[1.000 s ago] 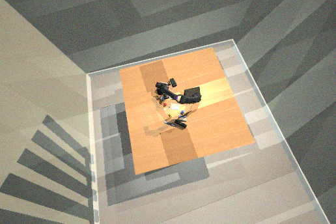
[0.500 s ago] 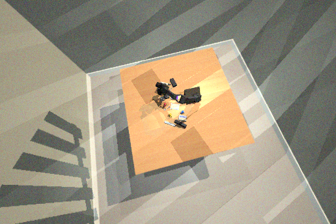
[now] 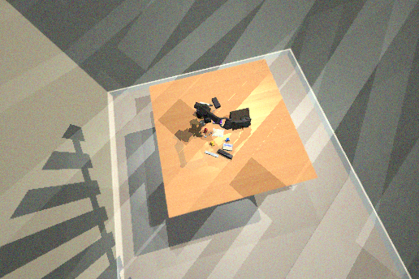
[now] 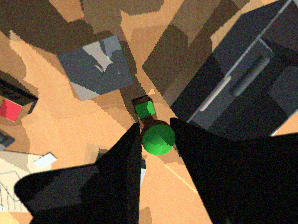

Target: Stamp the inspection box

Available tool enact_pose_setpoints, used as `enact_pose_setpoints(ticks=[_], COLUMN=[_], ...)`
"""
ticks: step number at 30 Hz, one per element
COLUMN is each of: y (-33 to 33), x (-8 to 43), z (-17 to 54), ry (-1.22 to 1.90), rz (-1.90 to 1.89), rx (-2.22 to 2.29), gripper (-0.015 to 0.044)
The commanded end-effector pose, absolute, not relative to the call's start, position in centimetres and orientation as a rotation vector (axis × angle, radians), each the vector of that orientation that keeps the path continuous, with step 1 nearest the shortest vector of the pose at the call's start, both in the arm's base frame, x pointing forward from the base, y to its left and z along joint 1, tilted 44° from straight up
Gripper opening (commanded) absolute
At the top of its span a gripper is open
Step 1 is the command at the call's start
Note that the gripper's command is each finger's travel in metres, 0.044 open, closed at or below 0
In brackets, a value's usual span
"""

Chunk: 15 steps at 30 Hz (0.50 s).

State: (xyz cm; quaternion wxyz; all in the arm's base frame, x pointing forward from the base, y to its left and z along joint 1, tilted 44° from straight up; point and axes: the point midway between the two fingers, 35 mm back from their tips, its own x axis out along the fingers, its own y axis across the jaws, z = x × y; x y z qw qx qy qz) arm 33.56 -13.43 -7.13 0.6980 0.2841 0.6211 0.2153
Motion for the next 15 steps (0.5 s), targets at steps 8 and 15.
enact_pose_setpoints(ticks=[8, 15], y=[-13.82, -14.03], x=[33.51, 33.49], z=[-6.64, -6.37], ry=[1.388, 1.388], rz=[0.471, 0.466], rx=[0.622, 0.618], gripper=[0.0, 0.0])
